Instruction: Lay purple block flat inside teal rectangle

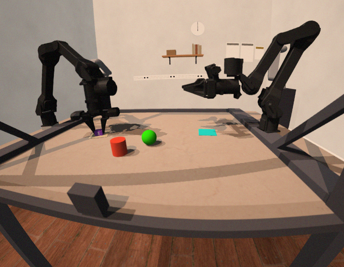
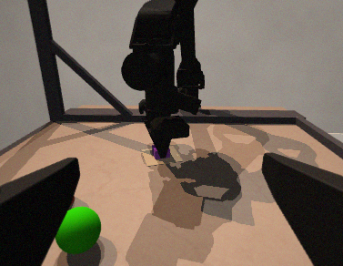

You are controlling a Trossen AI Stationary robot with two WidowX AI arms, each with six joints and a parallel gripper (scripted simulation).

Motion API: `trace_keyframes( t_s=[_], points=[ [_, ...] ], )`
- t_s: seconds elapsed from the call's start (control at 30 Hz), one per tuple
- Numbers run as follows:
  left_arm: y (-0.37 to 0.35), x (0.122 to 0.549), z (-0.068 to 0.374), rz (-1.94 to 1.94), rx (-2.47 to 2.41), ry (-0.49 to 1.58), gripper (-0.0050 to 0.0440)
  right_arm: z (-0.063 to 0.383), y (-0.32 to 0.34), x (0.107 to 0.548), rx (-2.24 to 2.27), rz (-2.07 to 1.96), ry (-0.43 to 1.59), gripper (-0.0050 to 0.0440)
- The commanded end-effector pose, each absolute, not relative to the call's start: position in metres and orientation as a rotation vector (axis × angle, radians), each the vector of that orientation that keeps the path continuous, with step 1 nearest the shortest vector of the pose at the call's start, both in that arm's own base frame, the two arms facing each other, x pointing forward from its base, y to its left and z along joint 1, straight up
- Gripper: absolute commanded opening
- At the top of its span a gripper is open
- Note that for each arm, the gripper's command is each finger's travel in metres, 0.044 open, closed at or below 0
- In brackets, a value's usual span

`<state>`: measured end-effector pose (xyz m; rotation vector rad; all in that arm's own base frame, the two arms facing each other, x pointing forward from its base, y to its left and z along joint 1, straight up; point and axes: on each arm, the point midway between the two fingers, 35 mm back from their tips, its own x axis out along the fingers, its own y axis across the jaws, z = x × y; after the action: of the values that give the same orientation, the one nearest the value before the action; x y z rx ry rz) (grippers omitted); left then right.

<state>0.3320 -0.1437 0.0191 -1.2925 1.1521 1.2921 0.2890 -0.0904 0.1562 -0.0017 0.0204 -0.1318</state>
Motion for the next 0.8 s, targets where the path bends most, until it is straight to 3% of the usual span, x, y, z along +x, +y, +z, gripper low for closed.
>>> trace_keyframes(
  t_s=[0.0, 0.23, 0.37, 0.67, 0.77],
  points=[
    [-0.145, 0.336, 0.028, 1.268, -1.319, 1.141, 0.0134, 0.159, -0.091, 0.290, -0.004, -0.132, 0.011, 0.0440],
    [-0.145, 0.336, 0.028, 1.268, -1.319, 1.141, 0.0101, 0.159, -0.091, 0.290, -0.004, -0.132, 0.011, 0.0440],
    [-0.146, 0.340, 0.044, 1.251, -1.340, 1.130, 0.0005, 0.159, -0.091, 0.290, -0.004, -0.132, 0.011, 0.0440],
    [-0.145, 0.337, 0.104, 1.251, -1.340, 1.130, -0.0003, 0.159, -0.091, 0.290, -0.004, -0.132, 0.011, 0.0440],
    [-0.145, 0.337, 0.101, 1.264, -1.330, 1.135, -0.0004, 0.159, -0.091, 0.290, -0.004, -0.132, 0.011, 0.0440]
  ],
)
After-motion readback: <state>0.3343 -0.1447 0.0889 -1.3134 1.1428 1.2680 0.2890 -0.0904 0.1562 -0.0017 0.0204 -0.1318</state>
